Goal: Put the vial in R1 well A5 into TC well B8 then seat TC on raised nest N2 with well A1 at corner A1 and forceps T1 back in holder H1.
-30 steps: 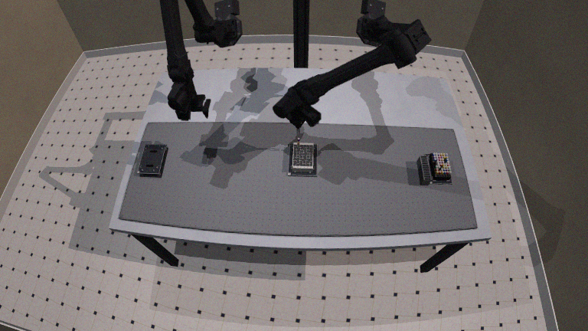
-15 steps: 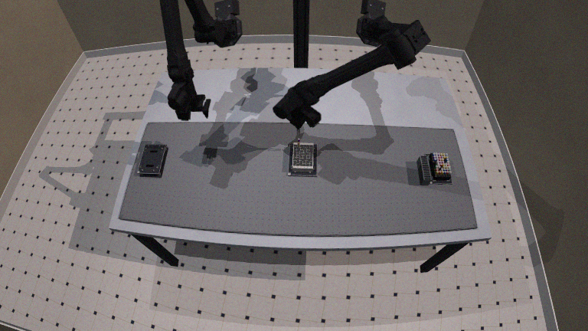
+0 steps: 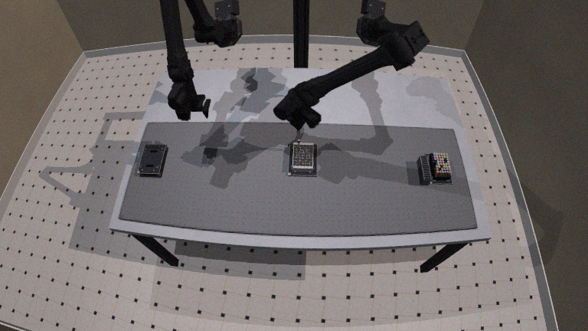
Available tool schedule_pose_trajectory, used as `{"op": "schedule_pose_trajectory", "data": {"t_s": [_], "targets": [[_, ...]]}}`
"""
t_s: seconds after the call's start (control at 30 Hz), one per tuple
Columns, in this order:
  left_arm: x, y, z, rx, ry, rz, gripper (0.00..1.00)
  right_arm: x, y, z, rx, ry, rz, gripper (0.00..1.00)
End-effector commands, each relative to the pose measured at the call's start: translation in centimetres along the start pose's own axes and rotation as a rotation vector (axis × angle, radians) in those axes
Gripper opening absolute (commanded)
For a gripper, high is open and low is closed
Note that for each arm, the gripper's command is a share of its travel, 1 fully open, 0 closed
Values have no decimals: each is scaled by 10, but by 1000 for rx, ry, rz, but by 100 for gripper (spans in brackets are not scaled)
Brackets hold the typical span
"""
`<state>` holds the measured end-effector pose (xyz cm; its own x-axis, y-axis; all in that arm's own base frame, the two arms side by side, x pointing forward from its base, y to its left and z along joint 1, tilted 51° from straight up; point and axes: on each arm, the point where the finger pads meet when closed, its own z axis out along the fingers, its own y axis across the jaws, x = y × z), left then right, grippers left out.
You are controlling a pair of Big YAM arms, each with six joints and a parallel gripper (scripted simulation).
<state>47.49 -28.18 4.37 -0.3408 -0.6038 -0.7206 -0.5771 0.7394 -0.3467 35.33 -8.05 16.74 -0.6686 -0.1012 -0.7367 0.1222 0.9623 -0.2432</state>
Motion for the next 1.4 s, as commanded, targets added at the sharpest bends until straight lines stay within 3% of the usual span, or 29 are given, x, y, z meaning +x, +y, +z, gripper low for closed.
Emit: {"op": "schedule_pose_trajectory", "data": {"t_s": [0.0,0.07,1.37], "targets": [[-4,-5,6,3,-4,-4,9,-8,-1,-3,1,-17,-13,100],[-2,-14,-5,32,3,-9,9,-8,-1,-3,1,-17,-13,100],[-2,-12,-5,26,3,-5,9,-8,-1,-3,1,-17,-13,100]]}}
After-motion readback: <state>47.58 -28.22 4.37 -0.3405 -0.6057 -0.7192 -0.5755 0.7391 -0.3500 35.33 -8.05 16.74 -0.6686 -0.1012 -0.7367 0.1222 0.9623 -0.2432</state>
